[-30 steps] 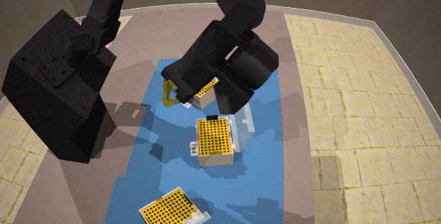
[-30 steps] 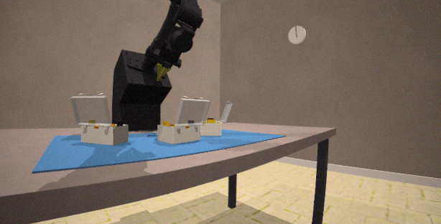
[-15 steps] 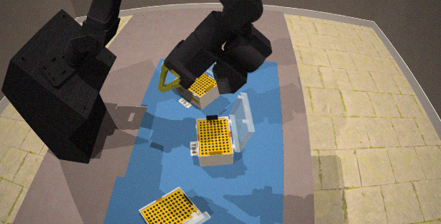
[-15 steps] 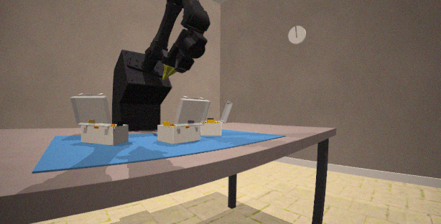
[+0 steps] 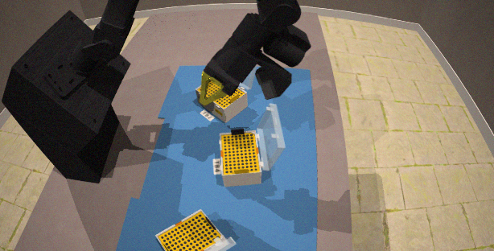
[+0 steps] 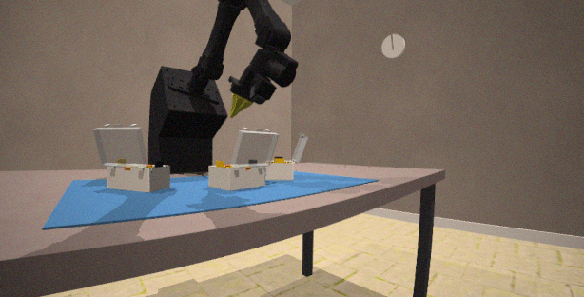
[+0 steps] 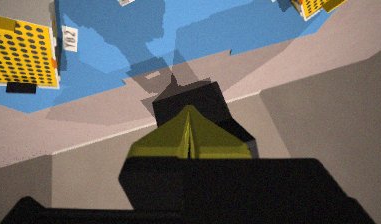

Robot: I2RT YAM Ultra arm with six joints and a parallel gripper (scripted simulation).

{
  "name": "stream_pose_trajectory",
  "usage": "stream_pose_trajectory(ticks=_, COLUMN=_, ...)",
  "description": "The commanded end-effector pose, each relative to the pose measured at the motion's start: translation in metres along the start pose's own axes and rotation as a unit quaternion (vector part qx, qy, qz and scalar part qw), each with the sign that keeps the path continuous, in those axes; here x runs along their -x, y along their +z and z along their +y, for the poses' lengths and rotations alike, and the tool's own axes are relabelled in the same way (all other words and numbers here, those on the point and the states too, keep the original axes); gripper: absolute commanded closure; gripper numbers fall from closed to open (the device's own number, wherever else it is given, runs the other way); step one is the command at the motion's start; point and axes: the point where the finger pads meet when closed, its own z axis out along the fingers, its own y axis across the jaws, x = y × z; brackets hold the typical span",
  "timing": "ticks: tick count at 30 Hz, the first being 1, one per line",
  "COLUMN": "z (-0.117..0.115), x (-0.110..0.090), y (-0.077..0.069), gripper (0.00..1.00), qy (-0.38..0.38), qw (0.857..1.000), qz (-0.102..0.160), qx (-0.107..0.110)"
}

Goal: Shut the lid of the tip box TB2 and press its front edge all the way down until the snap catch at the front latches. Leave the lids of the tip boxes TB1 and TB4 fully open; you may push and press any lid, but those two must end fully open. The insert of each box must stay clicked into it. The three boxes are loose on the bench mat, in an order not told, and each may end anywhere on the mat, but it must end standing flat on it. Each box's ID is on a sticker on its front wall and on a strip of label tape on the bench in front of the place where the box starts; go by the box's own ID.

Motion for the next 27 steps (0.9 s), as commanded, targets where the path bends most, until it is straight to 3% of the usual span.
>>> stream_pose_trajectory(ticks=1, z=0.009, x=0.015, y=-0.004, gripper=1.00, qy=0.031, qw=0.999, qz=-0.028, qx=-0.006)
stream_pose_trajectory(ticks=4, z=0.021, x=0.021, y=-0.005, gripper=1.00, qy=0.044, qw=0.998, qz=-0.051, qx=-0.003)
stream_pose_trajectory(ticks=6, z=0.029, x=0.026, y=-0.006, gripper=1.00, qy=0.044, qw=0.998, qz=-0.051, qx=-0.003)
stream_pose_trajectory(ticks=8, z=0.039, x=0.029, y=-0.007, gripper=1.00, qy=0.058, qw=0.996, qz=-0.074, qx=0.003)
stream_pose_trajectory(ticks=12, z=0.048, x=0.033, y=-0.009, gripper=1.00, qy=0.058, qw=0.996, qz=-0.074, qx=0.003)
stream_pose_trajectory(ticks=14, z=0.058, x=0.035, y=-0.010, gripper=1.00, qy=0.073, qw=0.993, qz=-0.097, qx=0.013)
stream_pose_trajectory(ticks=16, z=0.067, x=0.038, y=-0.012, gripper=1.00, qy=0.073, qw=0.993, qz=-0.097, qx=0.013)
stream_pose_trajectory(ticks=18, z=0.077, x=0.040, y=-0.014, gripper=1.00, qy=0.089, qw=0.989, qz=-0.119, qx=0.025)
stream_pose_trajectory(ticks=21, z=0.091, x=0.043, y=-0.017, gripper=1.00, qy=0.089, qw=0.989, qz=-0.119, qx=0.025)
stream_pose_trajectory(ticks=23, z=0.101, x=0.044, y=-0.019, gripper=1.00, qy=0.106, qw=0.984, qz=-0.141, qx=0.041)
stream_pose_trajectory(ticks=26, z=0.113, x=0.045, y=-0.023, gripper=1.00, qy=0.106, qw=0.984, qz=-0.141, qx=0.041)
stream_pose_trajectory(ticks=27, z=0.118, x=0.045, y=-0.024, gripper=1.00, qy=0.115, qw=0.981, qz=-0.151, qx=0.050)
